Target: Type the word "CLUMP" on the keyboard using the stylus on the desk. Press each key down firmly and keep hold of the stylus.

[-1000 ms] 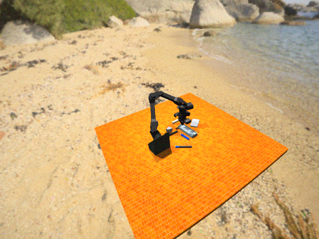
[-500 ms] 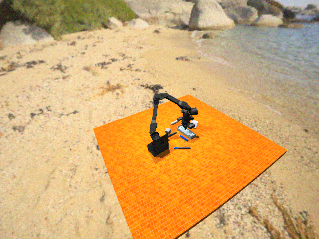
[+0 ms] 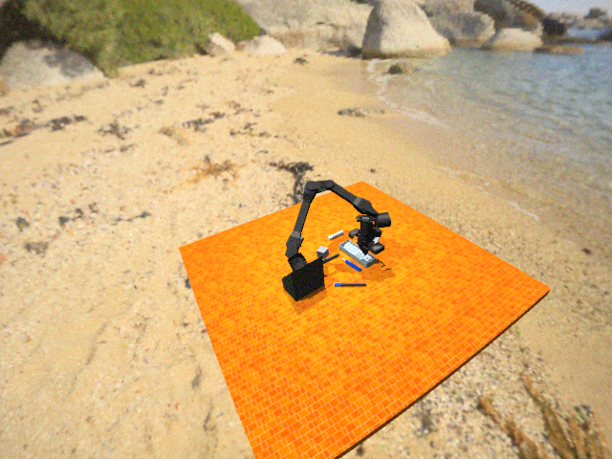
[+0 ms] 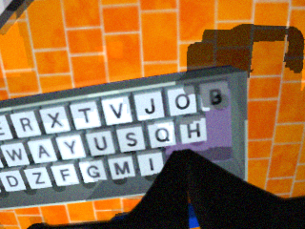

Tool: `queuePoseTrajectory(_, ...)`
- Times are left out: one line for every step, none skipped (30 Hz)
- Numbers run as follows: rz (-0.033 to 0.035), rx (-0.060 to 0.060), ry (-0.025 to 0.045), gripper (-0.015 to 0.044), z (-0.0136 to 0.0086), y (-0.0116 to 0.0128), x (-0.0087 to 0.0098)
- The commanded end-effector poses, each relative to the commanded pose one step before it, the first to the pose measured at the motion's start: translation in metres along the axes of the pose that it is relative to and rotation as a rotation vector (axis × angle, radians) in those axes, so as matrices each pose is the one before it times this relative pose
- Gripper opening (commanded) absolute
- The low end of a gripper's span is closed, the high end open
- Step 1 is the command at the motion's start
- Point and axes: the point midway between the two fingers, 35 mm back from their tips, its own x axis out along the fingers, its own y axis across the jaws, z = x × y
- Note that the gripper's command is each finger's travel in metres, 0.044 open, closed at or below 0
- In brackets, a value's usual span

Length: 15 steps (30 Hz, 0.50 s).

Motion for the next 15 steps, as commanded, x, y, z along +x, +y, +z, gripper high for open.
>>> queuePoseTrajectory(-0.00341, -0.0186, 0.00048, 0.0000, 0.00229, -0.00406, -0.00031)
queuePoseTrajectory(0.00000, 0.0000, 0.00000, 0.0000, 0.00000, 0.00000, 0.00000)
queuePoseTrajectory(0.00000, 0.0000, 0.00000, 0.0000, 0.00000, 0.00000, 0.00000)
queuePoseTrajectory(0.00000, 0.0000, 0.00000, 0.0000, 0.00000, 0.00000, 0.00000)
queuePoseTrajectory(0.00000, 0.0000, 0.00000, 0.0000, 0.00000, 0.00000, 0.00000)
queuePoseTrajectory(0.00000, 0.0000, 0.00000, 0.0000, 0.00000, 0.00000, 0.00000)
queuePoseTrajectory(0.00004, 0.0001, 0.00006, 0.0000, -0.00116, 0.00111, -0.00005)
queuePoseTrajectory(0.00013, 0.0002, 0.00017, 0.0000, -0.00353, 0.00331, -0.00011)
queuePoseTrajectory(0.00022, 0.0003, 0.00028, 0.0000, -0.00603, 0.00545, -0.00008)
queuePoseTrajectory(0.00029, 0.0004, 0.00036, 0.0000, -0.00780, 0.00672, 0.00009)
queuePoseTrajectory(0.00024, 0.0003, 0.00029, 0.0000, -0.00641, 0.00526, 0.00023)
queuePoseTrajectory(0.00014, 0.0002, 0.00018, 0.0000, -0.00392, 0.00311, 0.00020)
queuePoseTrajectory(0.00005, 0.0001, 0.00006, 0.0000, -0.00132, 0.00103, 0.00008)
queuePoseTrajectory(0.00000, 0.0000, 0.00000, 0.0000, 0.00000, 0.00000, 0.00000)
queuePoseTrajectory(0.00000, 0.0000, 0.00000, 0.0000, 0.00000, 0.00000, 0.00000)
